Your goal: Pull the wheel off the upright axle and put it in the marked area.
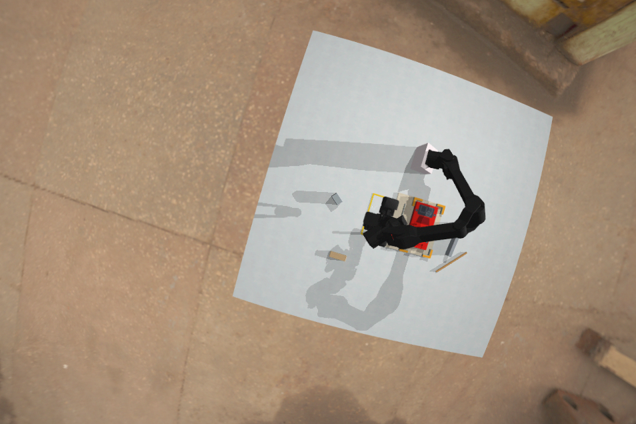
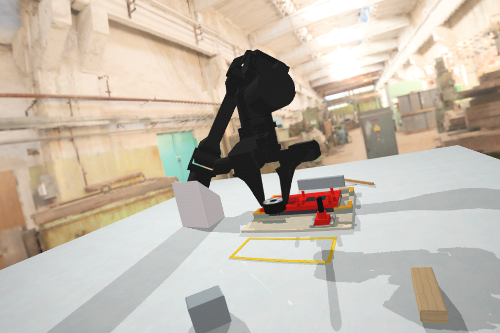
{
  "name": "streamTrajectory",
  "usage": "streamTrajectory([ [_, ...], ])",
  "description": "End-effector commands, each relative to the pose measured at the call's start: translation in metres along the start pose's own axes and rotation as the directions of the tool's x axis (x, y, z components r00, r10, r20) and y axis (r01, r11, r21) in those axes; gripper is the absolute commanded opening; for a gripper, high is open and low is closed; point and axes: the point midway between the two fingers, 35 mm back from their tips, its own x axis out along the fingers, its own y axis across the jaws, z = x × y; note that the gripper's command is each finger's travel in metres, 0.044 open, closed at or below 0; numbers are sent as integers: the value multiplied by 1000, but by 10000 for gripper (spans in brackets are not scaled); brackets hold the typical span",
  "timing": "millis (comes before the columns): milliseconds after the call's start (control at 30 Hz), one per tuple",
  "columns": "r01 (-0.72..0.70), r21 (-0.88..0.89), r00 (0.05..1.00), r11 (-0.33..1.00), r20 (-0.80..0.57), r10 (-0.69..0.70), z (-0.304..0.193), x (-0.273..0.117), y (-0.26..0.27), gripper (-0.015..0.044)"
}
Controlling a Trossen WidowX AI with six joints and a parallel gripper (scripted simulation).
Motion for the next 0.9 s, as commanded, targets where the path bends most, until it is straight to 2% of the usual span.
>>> streamTrajectory([
  [0,4,9,1000,1000,-10,-3,-1,20,0,0],
  [300,3,8,1000,1000,-15,-3,-3,79,-2,0],
  [500,3,8,1000,1000,-15,-3,-4,83,-3,0],
  [867,7,2,1000,1000,-10,-7,-3,77,-2,289],
])
